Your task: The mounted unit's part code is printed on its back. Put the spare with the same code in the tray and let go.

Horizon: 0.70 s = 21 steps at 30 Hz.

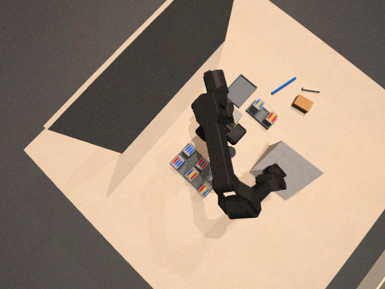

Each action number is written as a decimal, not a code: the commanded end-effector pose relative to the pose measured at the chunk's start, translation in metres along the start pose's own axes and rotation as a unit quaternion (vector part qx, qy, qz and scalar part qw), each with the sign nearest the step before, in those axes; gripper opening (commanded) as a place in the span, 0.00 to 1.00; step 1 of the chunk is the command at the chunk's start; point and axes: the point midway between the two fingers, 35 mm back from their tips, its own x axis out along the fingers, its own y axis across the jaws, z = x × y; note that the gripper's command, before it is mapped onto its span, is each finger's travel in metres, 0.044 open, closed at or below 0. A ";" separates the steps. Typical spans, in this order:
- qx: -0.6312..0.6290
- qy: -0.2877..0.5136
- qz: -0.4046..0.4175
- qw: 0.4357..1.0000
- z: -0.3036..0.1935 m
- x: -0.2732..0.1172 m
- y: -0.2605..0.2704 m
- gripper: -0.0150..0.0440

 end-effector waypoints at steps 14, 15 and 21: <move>-0.001 0.002 0.002 1.000 -0.086 0.004 -0.034 0.25; -0.001 0.002 0.002 1.000 -0.091 0.005 -0.035 0.25; -0.003 0.001 0.002 1.000 -0.122 0.010 -0.041 0.25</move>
